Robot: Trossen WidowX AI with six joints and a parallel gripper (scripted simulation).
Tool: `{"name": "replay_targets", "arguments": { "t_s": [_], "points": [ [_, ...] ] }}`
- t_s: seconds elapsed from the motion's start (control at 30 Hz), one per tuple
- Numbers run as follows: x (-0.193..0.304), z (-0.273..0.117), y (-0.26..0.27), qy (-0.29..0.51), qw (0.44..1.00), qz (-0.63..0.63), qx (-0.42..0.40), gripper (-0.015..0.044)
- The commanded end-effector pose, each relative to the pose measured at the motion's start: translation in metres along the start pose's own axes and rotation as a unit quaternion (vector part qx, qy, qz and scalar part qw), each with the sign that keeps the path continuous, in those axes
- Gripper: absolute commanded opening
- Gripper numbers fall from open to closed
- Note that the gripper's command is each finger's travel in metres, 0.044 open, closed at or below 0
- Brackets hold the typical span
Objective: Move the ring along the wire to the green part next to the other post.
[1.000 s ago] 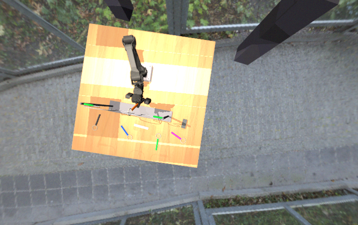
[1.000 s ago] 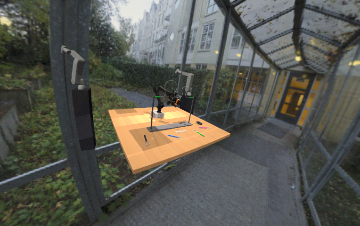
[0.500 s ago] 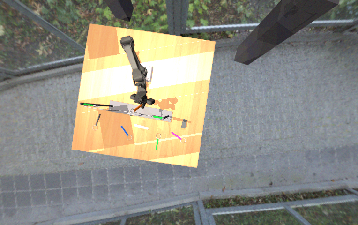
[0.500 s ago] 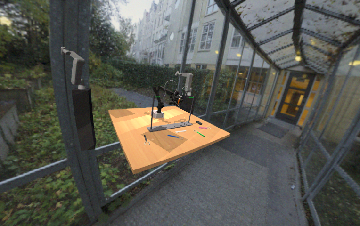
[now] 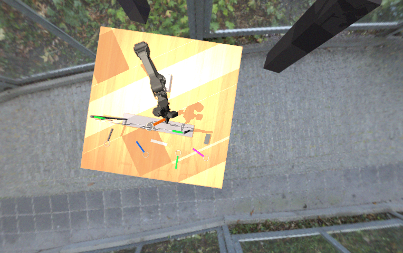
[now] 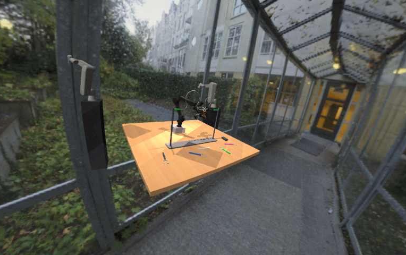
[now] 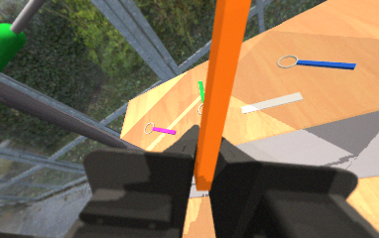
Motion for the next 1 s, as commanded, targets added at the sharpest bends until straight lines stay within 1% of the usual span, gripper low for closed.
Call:
{"name": "replay_targets", "arguments": {
  "t_s": [0.0,0.97],
  "points": [
    [-0.002,-0.002,0.013,0.007,0.999,0.039,-0.025,-0.0150],
    [-0.014,-0.020,0.061,0.047,0.959,0.243,-0.136,-0.0150]
  ]
}}
Point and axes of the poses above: the point midway between the two fingers, 35 mm back from their tips, its own z axis out along the fingers, its own y axis across the jaws, x = y × z, the point moved 9 cm from there along -z, back along the fingers, and after that the axes turned 8 degrees about z, right-handed, at the moved point
